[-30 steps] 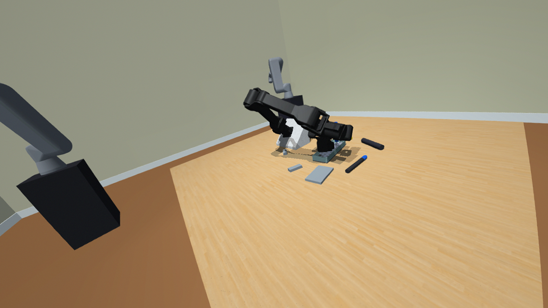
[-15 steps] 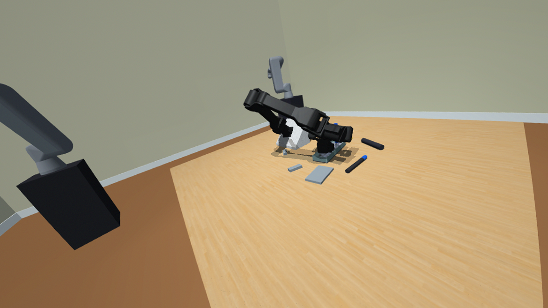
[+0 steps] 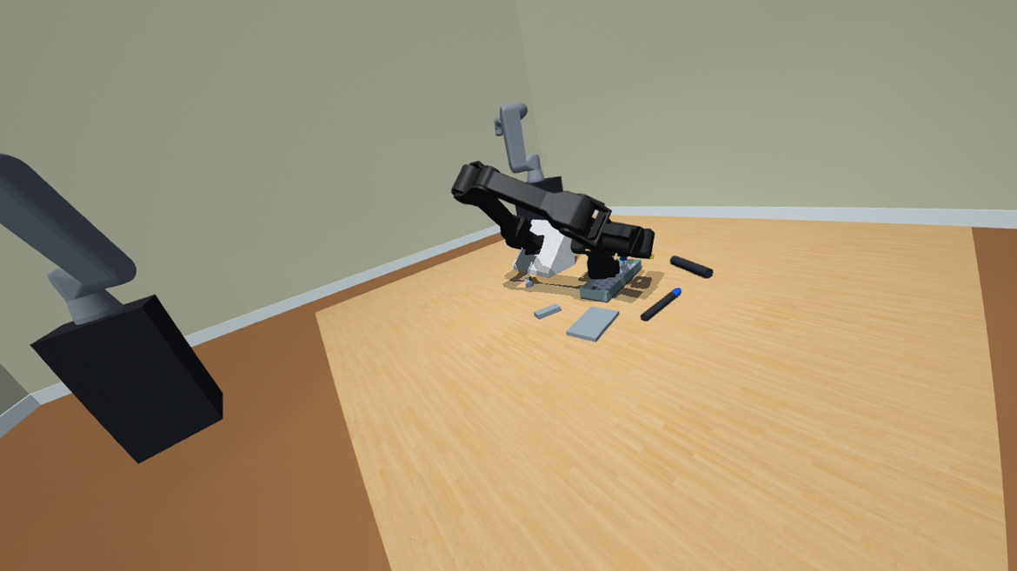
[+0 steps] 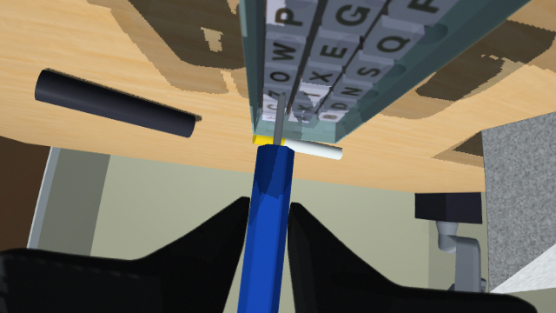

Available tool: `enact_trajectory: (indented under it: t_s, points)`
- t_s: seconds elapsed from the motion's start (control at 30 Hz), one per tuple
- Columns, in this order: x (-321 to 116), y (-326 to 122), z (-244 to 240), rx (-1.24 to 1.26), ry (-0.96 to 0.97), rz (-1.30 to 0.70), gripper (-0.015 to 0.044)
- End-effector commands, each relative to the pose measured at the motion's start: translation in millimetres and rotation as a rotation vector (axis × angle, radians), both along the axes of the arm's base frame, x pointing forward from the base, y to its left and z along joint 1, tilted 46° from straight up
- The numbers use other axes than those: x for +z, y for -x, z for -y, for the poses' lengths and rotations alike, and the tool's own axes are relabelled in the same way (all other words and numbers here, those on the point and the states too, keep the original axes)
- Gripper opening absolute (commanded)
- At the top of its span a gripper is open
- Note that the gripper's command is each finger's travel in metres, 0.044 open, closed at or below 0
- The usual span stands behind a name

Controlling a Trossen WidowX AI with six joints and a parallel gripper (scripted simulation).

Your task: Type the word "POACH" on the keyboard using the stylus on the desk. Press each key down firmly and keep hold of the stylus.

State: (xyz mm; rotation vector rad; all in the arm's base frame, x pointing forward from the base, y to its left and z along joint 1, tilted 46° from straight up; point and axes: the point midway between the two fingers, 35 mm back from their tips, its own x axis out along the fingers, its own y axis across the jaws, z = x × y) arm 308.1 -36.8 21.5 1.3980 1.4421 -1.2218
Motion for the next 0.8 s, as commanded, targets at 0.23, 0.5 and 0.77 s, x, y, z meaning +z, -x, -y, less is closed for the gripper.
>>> enact_trajectory:
  t_s: [0.23,0.5,0.77]
  points:
    - [15,-3,-16,0.011,-0.002,0.007,0.0071]
    - [18,-4,-13,0.011,-0.002,0.007,0.0000]
    - [50,-7,14,0.006,0.000,0.012,0.0000]
